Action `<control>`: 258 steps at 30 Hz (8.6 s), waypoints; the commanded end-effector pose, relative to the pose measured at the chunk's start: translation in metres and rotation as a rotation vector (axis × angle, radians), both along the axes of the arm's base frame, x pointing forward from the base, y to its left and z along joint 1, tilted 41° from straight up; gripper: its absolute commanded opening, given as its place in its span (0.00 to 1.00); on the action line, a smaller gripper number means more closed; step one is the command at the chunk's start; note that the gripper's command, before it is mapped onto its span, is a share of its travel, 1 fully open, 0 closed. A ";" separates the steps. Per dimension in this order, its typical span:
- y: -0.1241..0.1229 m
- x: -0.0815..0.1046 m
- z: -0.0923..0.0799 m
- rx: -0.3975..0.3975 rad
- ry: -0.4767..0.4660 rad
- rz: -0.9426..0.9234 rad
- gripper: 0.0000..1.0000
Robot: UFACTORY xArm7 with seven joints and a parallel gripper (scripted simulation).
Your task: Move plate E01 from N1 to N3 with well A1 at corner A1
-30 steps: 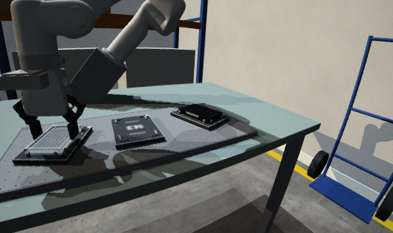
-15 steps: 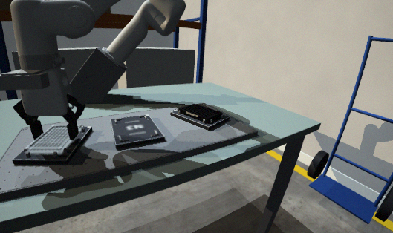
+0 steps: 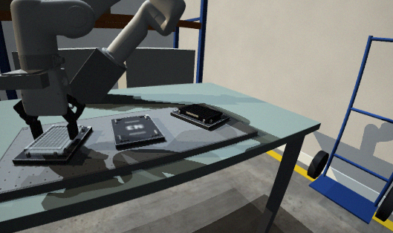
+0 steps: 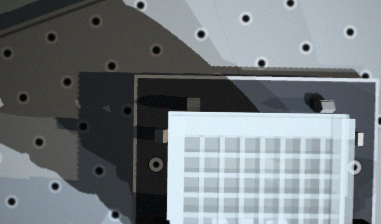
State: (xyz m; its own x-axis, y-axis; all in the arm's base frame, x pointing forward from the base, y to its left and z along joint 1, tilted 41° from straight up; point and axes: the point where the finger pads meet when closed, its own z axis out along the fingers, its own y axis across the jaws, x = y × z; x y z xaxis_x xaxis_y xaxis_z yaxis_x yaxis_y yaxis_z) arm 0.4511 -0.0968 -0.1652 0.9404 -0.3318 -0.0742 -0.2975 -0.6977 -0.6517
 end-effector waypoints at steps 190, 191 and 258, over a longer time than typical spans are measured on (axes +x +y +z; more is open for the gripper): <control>0.085 -0.029 0.201 -0.054 -0.199 0.231 0.00; 0.085 -0.029 0.201 -0.054 -0.199 0.231 0.00; 0.140 -0.015 0.136 -0.054 -0.199 0.232 0.00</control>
State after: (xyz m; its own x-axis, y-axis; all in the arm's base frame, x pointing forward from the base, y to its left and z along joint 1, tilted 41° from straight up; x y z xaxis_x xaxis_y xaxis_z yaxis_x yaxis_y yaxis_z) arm 0.4341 0.0426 -0.0265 0.9864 -0.1026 0.1283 0.0040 -0.7658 -0.6430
